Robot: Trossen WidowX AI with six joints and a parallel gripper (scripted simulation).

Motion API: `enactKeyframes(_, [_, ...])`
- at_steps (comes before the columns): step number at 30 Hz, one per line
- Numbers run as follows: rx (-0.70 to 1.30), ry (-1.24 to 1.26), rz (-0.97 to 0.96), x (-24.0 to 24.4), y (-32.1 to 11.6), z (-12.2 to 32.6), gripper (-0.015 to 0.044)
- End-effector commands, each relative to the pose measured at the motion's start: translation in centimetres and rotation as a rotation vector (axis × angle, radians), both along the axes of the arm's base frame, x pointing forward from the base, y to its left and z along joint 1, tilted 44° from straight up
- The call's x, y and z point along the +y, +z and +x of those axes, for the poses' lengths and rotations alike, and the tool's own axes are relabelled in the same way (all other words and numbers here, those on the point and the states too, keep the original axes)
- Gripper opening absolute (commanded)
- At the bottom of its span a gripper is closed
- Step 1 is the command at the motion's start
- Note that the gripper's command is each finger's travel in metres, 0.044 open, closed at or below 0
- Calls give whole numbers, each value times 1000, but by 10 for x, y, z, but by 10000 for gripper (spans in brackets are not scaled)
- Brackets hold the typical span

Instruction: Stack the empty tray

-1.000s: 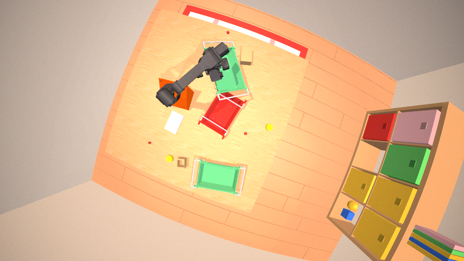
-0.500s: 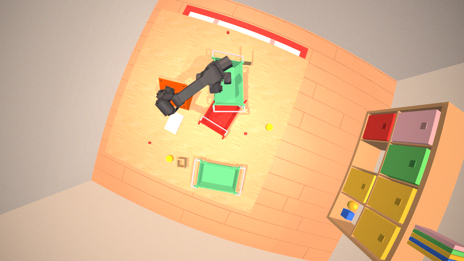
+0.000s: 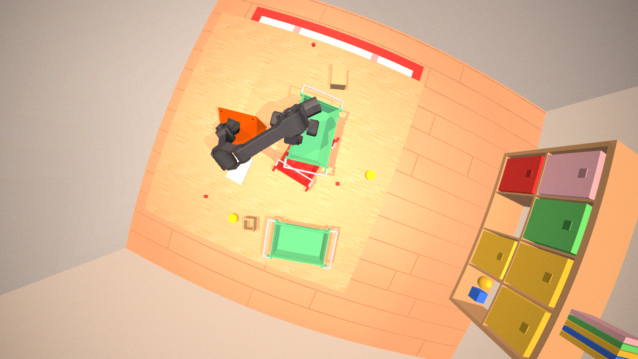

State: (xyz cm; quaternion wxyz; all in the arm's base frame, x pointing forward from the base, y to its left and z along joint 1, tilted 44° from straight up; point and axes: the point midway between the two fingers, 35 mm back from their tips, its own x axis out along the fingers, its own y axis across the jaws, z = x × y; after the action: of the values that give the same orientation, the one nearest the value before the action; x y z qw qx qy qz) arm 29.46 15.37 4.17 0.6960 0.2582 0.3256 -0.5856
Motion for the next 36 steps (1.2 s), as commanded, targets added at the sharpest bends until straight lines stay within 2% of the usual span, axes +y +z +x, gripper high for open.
enactKeyframes(1, [-62, -38, 5, -9, 13, 5, 0])
enactKeyframes(16, [-224, -226, -4, -57, 42, 18, 0])
enactKeyframes(36, [-226, -228, -4, -58, 43, 19, 0])
